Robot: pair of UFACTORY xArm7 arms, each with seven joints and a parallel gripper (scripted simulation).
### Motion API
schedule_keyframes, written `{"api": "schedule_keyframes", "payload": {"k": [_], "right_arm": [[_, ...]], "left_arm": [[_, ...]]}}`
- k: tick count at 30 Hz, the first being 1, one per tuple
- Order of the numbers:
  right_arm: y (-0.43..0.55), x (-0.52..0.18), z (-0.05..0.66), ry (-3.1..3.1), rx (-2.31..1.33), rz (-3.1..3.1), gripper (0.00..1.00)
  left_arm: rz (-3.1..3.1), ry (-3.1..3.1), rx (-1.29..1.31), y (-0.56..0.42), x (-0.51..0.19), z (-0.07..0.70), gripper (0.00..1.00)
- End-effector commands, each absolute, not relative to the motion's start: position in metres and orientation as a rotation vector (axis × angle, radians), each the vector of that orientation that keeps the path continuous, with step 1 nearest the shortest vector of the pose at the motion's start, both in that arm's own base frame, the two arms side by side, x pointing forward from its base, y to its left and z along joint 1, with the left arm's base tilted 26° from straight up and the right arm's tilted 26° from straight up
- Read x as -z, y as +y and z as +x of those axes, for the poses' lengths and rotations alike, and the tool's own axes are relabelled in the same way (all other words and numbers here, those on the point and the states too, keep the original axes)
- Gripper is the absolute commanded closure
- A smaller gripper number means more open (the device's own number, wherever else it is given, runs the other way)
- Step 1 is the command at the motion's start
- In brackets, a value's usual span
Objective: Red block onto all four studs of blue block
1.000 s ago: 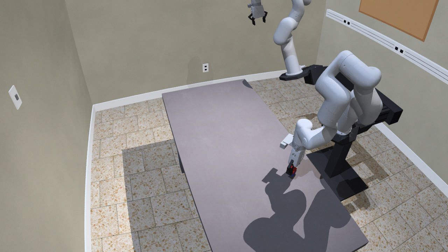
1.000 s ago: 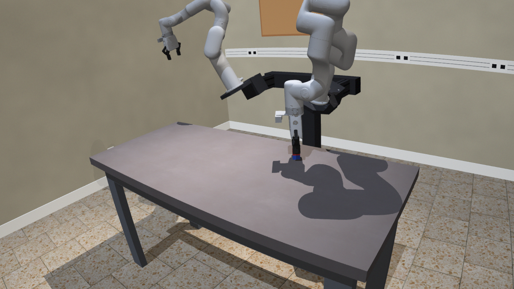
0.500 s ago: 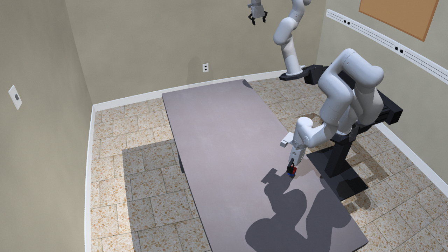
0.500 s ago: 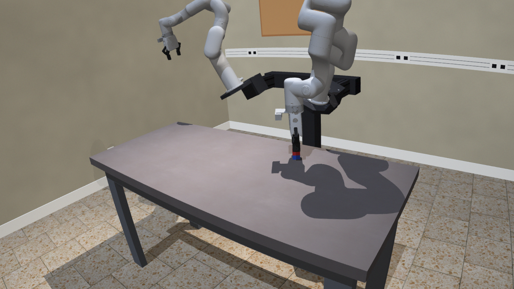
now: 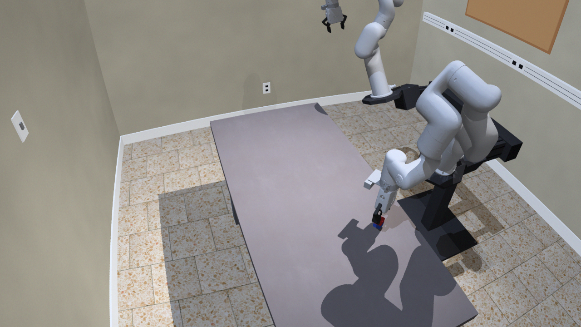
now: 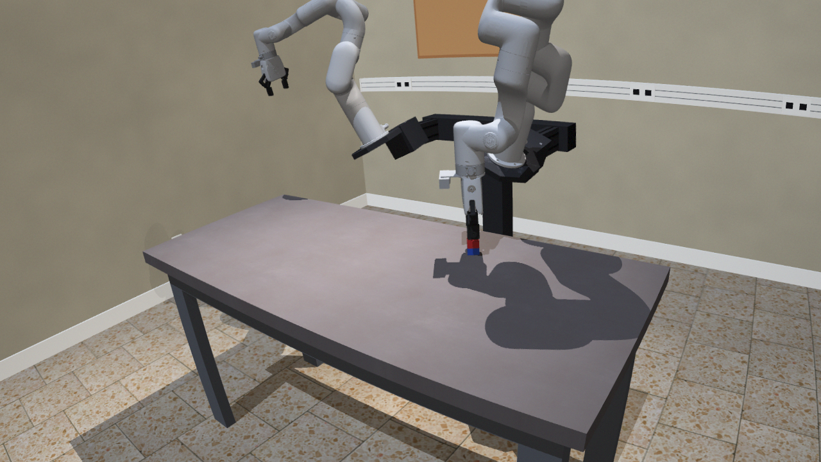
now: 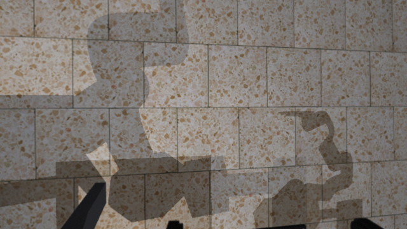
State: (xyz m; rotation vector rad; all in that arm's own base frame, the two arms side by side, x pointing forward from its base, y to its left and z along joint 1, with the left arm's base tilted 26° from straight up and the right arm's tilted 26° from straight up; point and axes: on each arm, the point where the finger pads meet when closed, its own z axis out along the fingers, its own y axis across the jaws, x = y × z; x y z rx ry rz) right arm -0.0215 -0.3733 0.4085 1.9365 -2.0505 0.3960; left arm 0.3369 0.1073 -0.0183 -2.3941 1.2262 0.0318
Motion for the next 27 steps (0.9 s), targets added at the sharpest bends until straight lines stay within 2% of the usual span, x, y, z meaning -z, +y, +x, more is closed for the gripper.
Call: {"api": "schedule_keyframes", "payload": {"k": [1,6,13,27], "right_arm": [[-0.373,-0.41,-0.022,-2.05,-0.399,1.935,0.0],[-0.373,-0.41,-0.022,-2.05,-0.399,1.935,0.0],[-0.373,-0.41,-0.022,-2.05,-0.399,1.935,0.0],[-0.373,-0.41,-0.022,-2.05,-0.399,1.935,0.0]], "left_arm": [[-2.394,1.227,-0.031,0.107,0.017,0.337,0.0],[-2.394,1.227,-0.031,0.107,0.017,0.337,0.0],[-2.394,1.227,-0.031,0.091,-0.019,0.33,0.0],[-2.393,1.227,-0.029,0.091,-0.018,0.33,0.0]]}}
